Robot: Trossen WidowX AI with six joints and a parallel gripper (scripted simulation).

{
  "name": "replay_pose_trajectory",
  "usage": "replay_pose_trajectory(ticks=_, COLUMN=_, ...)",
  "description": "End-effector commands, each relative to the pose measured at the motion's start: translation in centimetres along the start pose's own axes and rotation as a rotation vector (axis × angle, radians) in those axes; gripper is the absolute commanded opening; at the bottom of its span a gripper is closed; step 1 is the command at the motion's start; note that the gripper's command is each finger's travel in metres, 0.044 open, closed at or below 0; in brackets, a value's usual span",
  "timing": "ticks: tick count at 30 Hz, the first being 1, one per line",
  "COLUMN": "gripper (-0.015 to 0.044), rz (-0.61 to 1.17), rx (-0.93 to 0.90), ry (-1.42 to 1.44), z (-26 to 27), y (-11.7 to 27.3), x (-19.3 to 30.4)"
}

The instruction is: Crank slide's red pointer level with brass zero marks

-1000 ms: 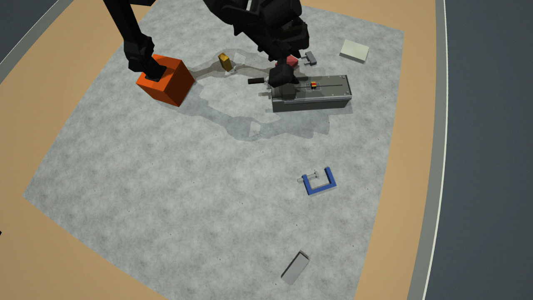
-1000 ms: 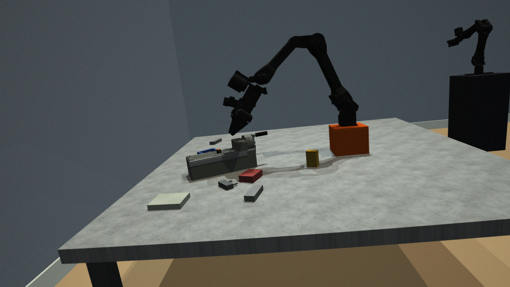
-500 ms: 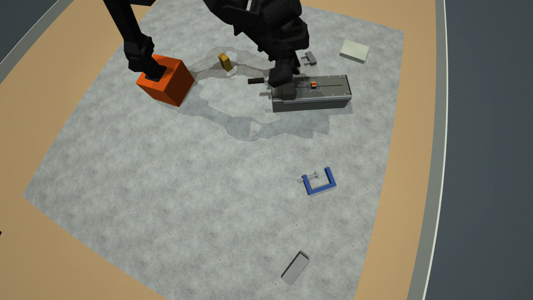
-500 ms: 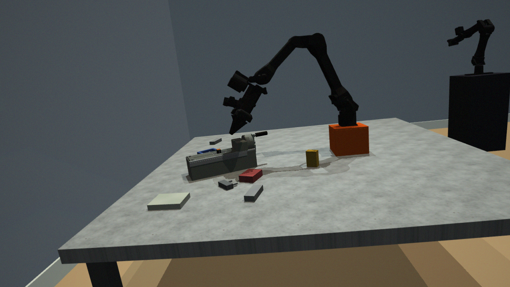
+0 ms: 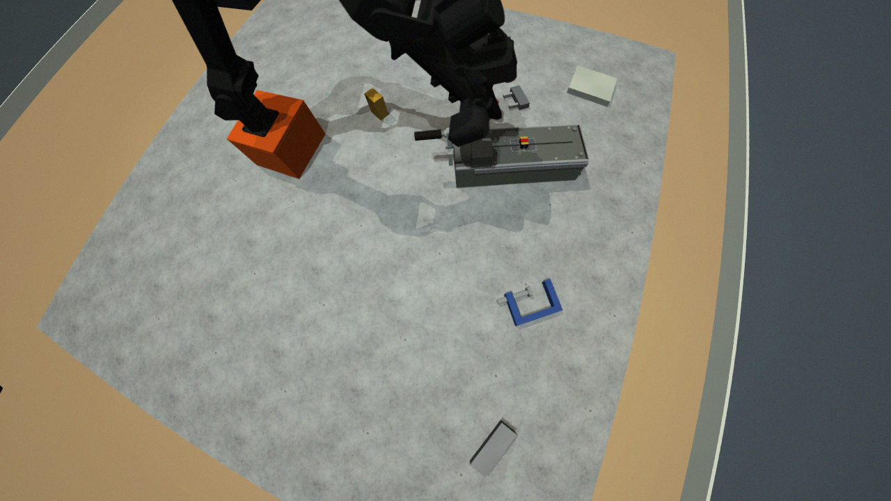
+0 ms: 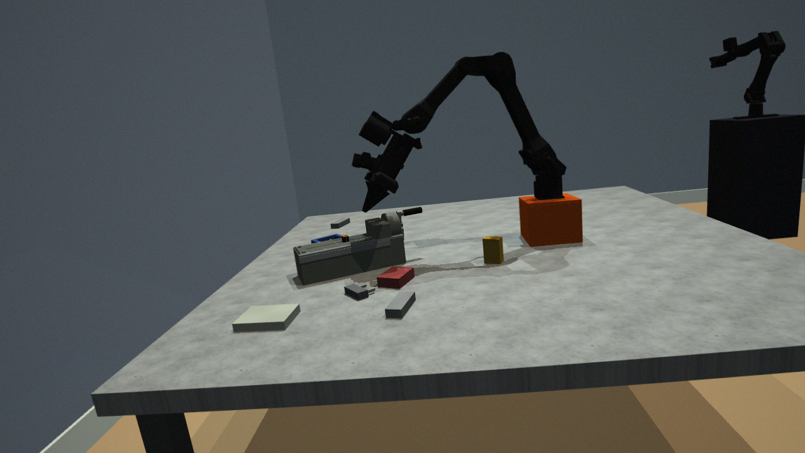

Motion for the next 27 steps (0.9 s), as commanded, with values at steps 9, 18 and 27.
replay_pose_trajectory(ticks=9, gripper=0.0026, rz=0.0, rx=0.0, ry=0.0, z=0.0, y=0.0, x=0.0)
replay_pose_trajectory(ticks=18, gripper=0.0262, rz=0.0, rx=0.0, ry=0.0, z=0.0, y=0.0, x=0.0)
replay_pose_trajectory(ticks=27, gripper=0.0414, rz=0.0, rx=0.0, ry=0.0, z=0.0, y=0.0, x=0.0)
Point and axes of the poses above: the point midway between the two fingers, 35 mm back from their tips, its own y axis back along the fingers, its own z axis across the jaws, x = y × z, the point moved 10 cm from there along y, back along the fingers, and after that the axes turned 1 degree about -y, right-handed, at the moved point
